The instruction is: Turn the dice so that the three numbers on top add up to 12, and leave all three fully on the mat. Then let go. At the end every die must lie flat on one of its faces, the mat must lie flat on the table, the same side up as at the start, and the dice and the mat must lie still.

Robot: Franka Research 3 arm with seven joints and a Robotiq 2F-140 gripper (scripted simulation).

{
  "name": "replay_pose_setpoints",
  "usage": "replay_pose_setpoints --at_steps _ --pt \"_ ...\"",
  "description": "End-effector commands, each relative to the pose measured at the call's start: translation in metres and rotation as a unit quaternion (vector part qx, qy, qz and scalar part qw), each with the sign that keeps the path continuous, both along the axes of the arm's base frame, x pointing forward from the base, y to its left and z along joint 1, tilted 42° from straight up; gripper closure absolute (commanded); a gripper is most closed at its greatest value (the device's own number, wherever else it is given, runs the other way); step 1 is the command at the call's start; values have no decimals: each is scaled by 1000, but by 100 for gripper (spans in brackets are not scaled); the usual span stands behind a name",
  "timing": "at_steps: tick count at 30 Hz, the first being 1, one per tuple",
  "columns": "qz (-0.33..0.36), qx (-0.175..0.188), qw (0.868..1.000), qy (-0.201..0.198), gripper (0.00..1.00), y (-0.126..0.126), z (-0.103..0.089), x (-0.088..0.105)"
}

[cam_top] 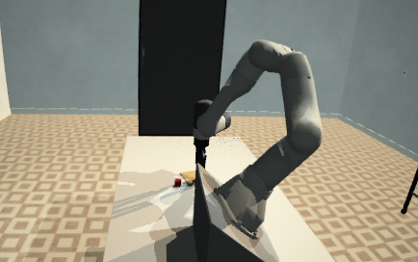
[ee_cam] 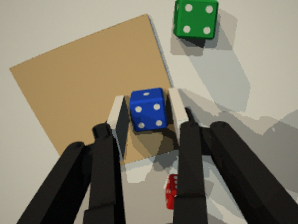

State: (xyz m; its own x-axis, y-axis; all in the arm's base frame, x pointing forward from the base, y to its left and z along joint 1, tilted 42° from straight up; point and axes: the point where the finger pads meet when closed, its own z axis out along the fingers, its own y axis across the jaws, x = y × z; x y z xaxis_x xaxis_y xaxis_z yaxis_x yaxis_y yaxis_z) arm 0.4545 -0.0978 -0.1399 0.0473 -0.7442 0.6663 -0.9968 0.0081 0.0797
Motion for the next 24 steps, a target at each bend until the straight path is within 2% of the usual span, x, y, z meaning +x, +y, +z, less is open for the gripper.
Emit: replay_pose_setpoints --at_steps 1,10,18,24 --pt "-3 1 1000 -3 72 0 -1 0" --pt "-3 1 1000 -3 72 0 -1 0" --pt "-3 1 1000 -3 72 9 9 1" --pt "-3 1 1000 -3 72 28 30 3"
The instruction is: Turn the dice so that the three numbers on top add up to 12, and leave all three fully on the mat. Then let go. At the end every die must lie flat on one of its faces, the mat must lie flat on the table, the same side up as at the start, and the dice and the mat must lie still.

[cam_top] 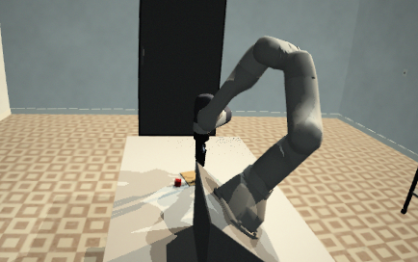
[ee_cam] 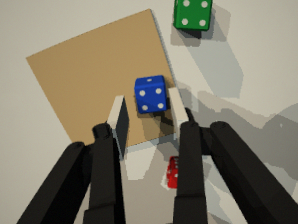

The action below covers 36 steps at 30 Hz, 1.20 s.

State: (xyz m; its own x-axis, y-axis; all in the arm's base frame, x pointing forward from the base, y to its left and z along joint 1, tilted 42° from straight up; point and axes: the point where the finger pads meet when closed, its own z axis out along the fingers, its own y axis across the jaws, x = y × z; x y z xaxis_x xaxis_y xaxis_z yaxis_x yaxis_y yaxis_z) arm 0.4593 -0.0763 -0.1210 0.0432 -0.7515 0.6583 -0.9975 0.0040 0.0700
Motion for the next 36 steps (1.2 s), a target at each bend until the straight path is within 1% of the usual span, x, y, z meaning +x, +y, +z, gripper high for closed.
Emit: replay_pose_setpoints --at_steps 1,5,9,17,18,36 --pt "-4 -4 1000 2 72 11 16 -1" --pt "-4 -4 1000 2 72 25 31 0" --pt "-4 -4 1000 2 72 34 42 1" --pt "-4 -4 1000 2 72 38 47 1" --pt "-4 -4 1000 2 0 38 47 1" --pt "-4 -4 1000 2 0 38 47 1"
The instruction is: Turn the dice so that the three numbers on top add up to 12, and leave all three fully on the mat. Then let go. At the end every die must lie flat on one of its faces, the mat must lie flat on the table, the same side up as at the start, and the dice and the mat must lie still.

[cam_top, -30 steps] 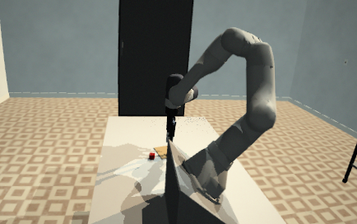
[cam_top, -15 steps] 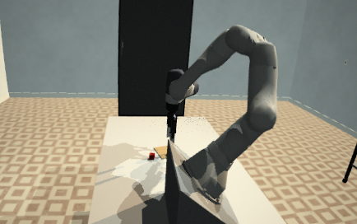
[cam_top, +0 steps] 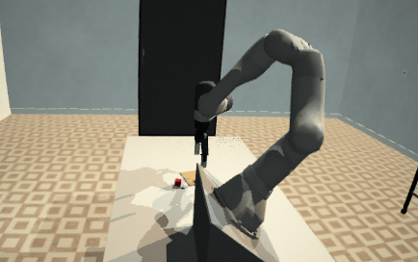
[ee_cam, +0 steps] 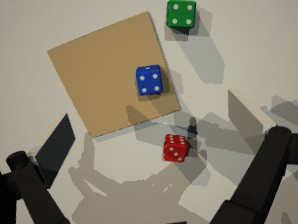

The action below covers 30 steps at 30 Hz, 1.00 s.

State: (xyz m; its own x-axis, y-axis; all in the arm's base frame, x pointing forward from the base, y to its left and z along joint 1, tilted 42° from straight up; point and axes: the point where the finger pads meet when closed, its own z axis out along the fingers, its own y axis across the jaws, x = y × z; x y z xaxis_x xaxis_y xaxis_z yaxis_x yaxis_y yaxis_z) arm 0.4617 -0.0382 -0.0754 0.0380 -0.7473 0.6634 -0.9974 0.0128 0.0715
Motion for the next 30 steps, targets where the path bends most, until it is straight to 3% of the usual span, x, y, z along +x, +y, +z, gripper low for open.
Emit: replay_pose_setpoints --at_steps 1,3,5,9,10,15,24,26,30 --pt "0 -1 1000 2 0 0 1 -1" --pt "14 1 1000 12 0 2 -2 -1" --pt "69 3 996 63 0 10 -12 -3" --pt "83 4 994 75 0 12 -14 -4" --pt "108 5 989 98 0 16 -18 -6" --pt "147 8 980 134 0 22 -25 -8" --pt "213 13 957 195 0 33 -36 -12" --pt "213 13 957 195 0 33 -36 -12" --pt "253 17 939 231 0 40 -43 -15"
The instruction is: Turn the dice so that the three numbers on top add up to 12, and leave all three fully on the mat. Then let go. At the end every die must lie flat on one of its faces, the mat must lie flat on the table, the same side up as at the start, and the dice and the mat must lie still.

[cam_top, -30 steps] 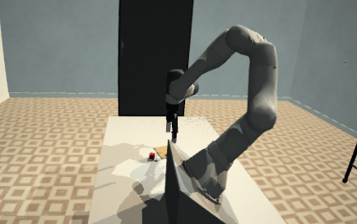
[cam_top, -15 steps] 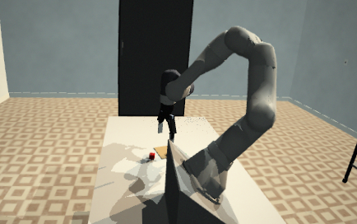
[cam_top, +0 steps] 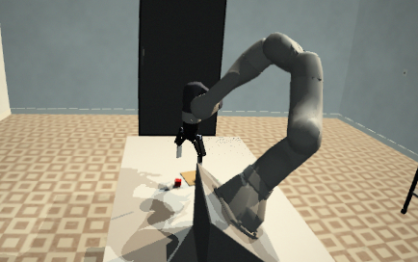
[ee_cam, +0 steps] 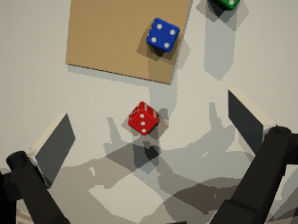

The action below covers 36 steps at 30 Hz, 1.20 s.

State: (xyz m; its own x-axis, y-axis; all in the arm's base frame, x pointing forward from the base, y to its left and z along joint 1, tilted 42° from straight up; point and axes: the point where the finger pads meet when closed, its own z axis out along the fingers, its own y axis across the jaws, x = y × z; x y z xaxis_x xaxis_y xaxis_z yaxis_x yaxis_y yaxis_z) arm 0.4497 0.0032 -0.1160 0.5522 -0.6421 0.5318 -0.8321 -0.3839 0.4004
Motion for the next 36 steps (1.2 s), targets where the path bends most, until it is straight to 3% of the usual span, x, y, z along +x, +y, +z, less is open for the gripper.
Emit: replay_pose_setpoints --at_steps 1,10,13,14,24,32,33,36 --pt "60 -1 996 63 0 0 -3 -3" --pt "127 5 984 123 0 12 -14 -7" --pt "129 5 984 125 0 12 -15 -8" --pt "151 8 978 144 0 16 -18 -9" --pt "223 16 952 207 0 30 -29 -14" --pt "262 20 935 240 0 38 -35 -17" --pt "262 20 935 240 72 38 -35 -17" --pt "262 20 935 240 72 38 -35 -17"
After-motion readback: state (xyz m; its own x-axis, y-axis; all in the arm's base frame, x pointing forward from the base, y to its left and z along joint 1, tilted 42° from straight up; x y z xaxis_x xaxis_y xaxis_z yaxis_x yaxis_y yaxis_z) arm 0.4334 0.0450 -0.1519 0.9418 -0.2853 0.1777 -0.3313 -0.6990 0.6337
